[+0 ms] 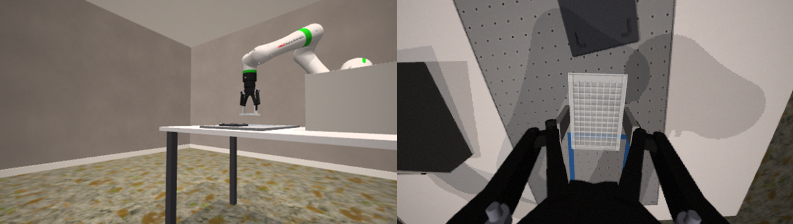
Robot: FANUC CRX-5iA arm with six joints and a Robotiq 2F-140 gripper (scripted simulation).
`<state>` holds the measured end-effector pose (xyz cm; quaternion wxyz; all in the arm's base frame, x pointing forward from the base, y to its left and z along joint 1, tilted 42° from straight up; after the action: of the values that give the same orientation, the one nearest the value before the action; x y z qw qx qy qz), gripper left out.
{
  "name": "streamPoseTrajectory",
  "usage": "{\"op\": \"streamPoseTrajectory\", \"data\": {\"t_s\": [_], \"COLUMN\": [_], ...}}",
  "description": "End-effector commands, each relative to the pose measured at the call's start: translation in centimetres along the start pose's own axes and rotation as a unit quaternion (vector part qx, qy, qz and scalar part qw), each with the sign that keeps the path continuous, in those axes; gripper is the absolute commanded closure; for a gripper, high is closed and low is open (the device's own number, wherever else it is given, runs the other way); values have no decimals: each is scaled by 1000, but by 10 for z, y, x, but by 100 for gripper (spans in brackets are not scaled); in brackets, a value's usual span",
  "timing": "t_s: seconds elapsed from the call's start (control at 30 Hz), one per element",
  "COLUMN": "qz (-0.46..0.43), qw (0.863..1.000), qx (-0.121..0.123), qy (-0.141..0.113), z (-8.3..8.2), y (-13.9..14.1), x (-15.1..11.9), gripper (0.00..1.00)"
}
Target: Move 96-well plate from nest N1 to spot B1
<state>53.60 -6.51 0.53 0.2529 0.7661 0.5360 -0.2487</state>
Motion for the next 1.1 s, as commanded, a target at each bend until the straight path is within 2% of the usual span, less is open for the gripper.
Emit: {"op": "streamPoseTrajectory", "data": {"t_s": [0.0,1.07], "qz": [0,0], "qw": [1000,1000], "qx": [0,0], "qy": [0,0], "z": [0,3], "y": [1,12], "x": [-4,-100], "gripper": [100,100]}}
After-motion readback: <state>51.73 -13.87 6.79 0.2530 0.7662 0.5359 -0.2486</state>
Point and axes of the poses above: the point where the finger pads meet when closed, its own z axis out along the fingers, its own y axis across the jaws, x = y × z, the point moved 8 cm from there along -z, back along the fingers, and after that the axes turned 4 degrees about z, right-handed, at the moved point
